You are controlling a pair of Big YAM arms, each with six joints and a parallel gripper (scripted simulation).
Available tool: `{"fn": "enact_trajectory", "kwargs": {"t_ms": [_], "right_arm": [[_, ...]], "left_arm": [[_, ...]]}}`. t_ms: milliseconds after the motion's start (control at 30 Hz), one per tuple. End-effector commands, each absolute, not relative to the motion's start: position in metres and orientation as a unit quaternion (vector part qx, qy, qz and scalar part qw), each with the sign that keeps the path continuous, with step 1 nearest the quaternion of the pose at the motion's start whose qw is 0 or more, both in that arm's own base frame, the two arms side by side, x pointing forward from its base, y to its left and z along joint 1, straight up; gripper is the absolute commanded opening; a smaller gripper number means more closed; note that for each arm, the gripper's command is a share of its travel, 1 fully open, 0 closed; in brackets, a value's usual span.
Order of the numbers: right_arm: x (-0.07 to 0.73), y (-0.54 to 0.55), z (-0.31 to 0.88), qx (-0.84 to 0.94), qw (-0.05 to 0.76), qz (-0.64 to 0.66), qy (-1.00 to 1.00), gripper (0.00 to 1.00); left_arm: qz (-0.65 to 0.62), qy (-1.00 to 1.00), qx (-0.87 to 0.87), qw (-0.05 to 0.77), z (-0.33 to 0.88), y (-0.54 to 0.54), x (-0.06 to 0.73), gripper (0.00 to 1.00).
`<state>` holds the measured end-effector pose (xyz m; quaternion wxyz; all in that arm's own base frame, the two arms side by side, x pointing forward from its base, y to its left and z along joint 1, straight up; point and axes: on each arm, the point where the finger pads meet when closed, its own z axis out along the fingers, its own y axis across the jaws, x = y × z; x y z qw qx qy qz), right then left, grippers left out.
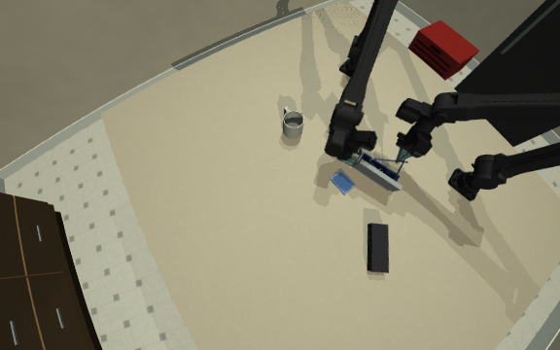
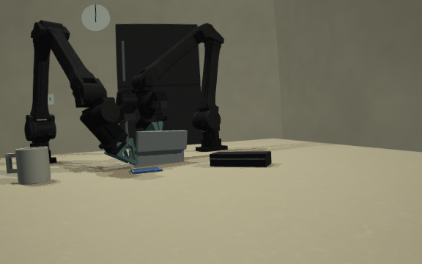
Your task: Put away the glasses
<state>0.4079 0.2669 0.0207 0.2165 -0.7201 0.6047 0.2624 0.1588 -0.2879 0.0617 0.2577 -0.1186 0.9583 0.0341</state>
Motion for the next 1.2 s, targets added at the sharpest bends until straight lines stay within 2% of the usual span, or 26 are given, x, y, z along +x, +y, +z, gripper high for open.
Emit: {"fn": "enact_trajectory", "kwargs": {"t_ms": [0, 1167], "right_arm": [[0.386, 0.269, 0.021, -0.748, 0.211, 0.272, 0.567, 0.57], [0.386, 0.269, 0.021, -0.748, 0.211, 0.273, 0.567, 0.57]], "left_arm": [[0.076, 0.954, -0.134, 0.257, 0.048, -0.263, 0.175, 0.0], [0.051, 0.96, -0.096, 0.259, 0.049, -0.262, 0.188, 0.0]]}}
